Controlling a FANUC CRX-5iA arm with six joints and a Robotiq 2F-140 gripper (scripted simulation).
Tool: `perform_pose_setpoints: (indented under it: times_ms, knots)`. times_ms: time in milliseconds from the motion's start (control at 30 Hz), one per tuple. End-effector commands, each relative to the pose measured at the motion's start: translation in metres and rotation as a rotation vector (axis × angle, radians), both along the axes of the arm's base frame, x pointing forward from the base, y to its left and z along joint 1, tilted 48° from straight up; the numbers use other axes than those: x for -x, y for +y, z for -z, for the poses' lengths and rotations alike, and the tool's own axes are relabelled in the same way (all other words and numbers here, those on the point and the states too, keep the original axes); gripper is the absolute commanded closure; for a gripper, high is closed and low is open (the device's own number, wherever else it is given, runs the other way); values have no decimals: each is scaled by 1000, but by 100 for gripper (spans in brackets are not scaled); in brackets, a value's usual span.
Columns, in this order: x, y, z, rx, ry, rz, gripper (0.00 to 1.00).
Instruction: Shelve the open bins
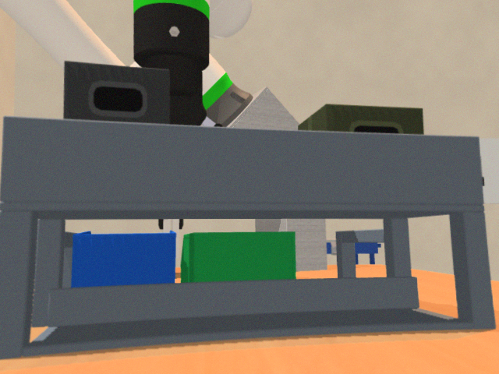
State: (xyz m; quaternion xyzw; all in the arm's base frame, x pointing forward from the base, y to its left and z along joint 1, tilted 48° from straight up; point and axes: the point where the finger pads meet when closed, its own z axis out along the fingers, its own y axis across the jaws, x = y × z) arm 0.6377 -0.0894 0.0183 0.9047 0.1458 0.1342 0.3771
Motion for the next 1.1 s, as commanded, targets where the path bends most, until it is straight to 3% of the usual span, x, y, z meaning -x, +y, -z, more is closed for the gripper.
perform_pose_setpoints:
  times_ms: [0,567,600,1067]
  knots:
    - [0,0,0,0,-1,-1,100]
    - [0,0,0,-1,-2,-2,100]
    - [0,0,0,-1,-2,-2,94]
    - [0,0,0,-1,-2,-2,94]
